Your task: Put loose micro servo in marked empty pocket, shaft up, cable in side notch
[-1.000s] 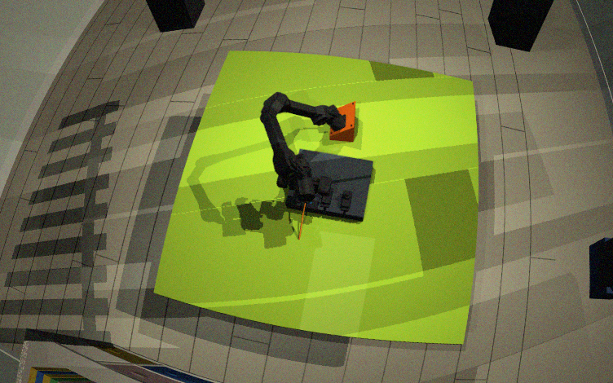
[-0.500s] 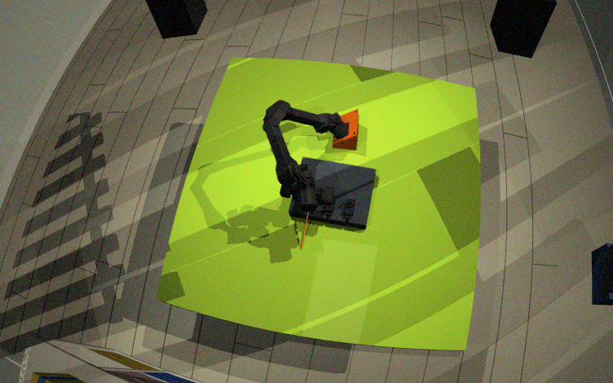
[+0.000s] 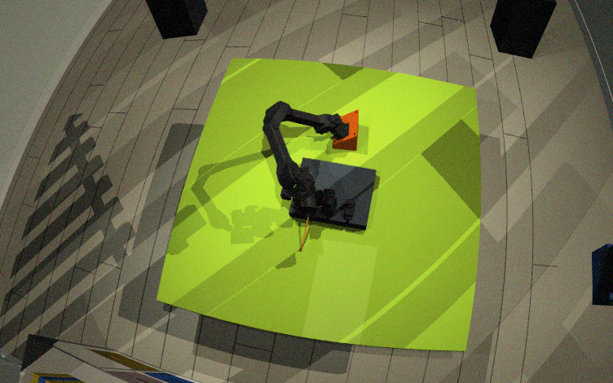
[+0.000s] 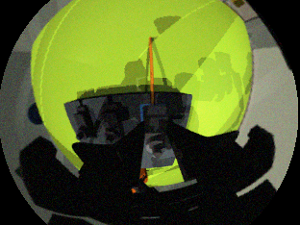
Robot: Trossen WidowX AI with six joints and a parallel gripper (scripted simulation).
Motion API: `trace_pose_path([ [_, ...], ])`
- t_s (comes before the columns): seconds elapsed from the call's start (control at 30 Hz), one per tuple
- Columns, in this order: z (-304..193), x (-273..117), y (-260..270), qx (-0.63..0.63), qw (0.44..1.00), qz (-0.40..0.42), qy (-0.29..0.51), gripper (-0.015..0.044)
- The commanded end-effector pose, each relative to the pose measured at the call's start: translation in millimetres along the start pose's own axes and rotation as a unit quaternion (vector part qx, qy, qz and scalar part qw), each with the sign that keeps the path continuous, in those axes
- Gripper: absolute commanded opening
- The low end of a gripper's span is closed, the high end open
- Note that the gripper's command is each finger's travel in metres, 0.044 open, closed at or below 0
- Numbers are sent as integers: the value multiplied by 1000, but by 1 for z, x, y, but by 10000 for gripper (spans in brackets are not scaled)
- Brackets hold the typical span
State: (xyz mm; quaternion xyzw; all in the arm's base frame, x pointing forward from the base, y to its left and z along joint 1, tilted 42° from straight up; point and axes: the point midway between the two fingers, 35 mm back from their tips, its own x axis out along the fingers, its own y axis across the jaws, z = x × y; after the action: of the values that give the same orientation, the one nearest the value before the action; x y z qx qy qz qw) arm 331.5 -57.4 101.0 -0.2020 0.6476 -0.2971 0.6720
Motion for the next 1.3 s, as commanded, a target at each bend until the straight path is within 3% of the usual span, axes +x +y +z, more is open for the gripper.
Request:
trace_pose_path([
  [0.0,1,3,0,-2,1000,-2,-4,0],
  [0.7,1,24,0,-2,1000,-3,-4,0],
  [0.93,-1,22,0,-2,1000,-3,-4,184],
  [1.27,-3,-13,1,-2,1000,-2,-3,187],
])
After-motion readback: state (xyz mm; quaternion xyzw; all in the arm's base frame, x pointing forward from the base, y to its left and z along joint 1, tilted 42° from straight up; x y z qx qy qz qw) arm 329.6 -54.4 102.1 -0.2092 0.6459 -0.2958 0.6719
